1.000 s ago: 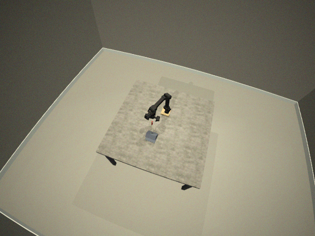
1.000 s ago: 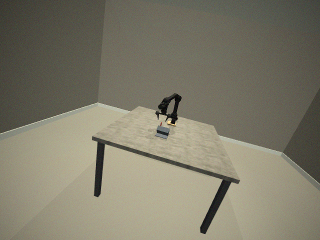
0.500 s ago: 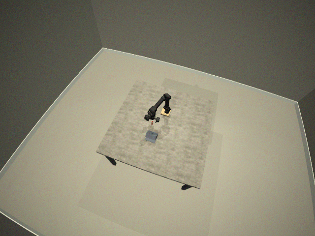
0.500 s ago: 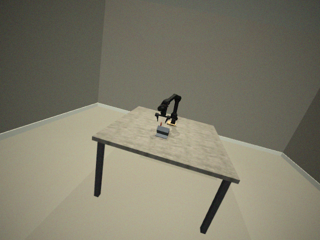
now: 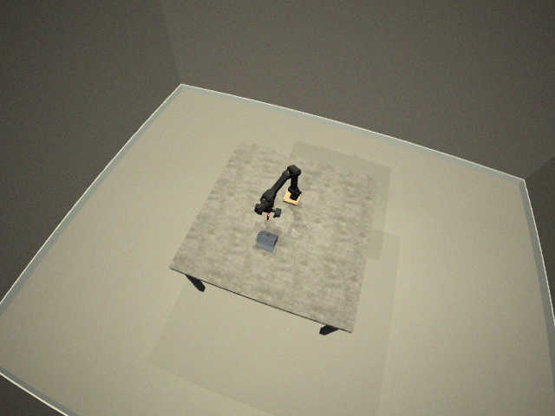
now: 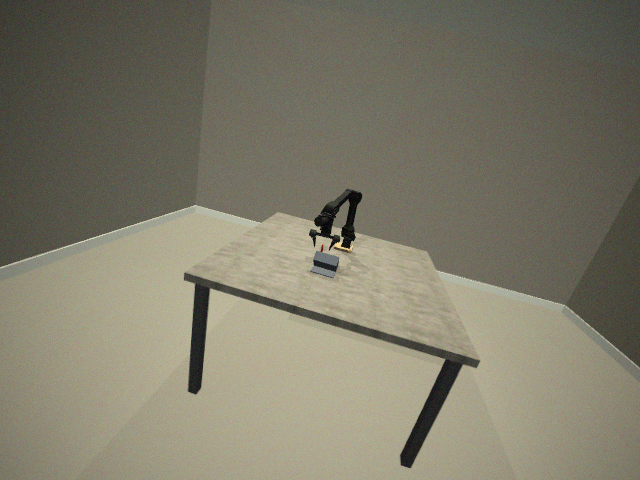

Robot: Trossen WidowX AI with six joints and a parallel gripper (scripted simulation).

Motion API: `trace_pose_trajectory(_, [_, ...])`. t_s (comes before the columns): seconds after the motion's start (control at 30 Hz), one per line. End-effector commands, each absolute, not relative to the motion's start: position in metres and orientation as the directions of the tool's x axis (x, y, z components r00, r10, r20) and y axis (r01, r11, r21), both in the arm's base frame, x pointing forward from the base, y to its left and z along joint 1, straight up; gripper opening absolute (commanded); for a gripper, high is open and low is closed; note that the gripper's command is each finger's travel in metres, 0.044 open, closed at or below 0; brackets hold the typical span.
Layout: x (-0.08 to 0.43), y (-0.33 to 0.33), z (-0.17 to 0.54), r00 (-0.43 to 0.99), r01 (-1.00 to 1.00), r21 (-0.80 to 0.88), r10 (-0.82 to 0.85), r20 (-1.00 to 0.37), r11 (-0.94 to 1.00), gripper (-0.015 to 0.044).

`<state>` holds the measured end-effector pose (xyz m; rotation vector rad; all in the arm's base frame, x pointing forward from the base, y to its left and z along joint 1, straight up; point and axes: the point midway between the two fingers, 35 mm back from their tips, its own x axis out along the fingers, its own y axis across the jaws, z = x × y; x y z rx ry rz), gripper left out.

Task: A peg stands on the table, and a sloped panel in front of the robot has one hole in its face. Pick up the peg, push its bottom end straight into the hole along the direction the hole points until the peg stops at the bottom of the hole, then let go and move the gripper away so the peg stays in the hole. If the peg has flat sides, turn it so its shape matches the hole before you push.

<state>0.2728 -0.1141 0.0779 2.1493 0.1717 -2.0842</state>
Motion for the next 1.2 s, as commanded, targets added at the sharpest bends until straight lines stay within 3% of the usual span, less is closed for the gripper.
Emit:
trace_pose_trajectory(0.0, [0.2714,-0.113,0.0683,0.025,0.175,0.016,-0.011,-1.0,-0.984,0.044])
trace_pose_trajectory(0.3, [0.2709,-0.1126,0.0612,0.025,0.175,0.015,-0.011,-1.0,-0.984,0.044])
trace_pose_trajectory(0.83, [0.2716,-0.1136,0.0644,0.028,0.181,0.02,-0.016,-0.999,-0.983,0.002])
trace_pose_trajectory(1.17, [0.2716,-0.1136,0.0644,0.028,0.181,0.02,-0.016,-0.999,-0.983,0.0])
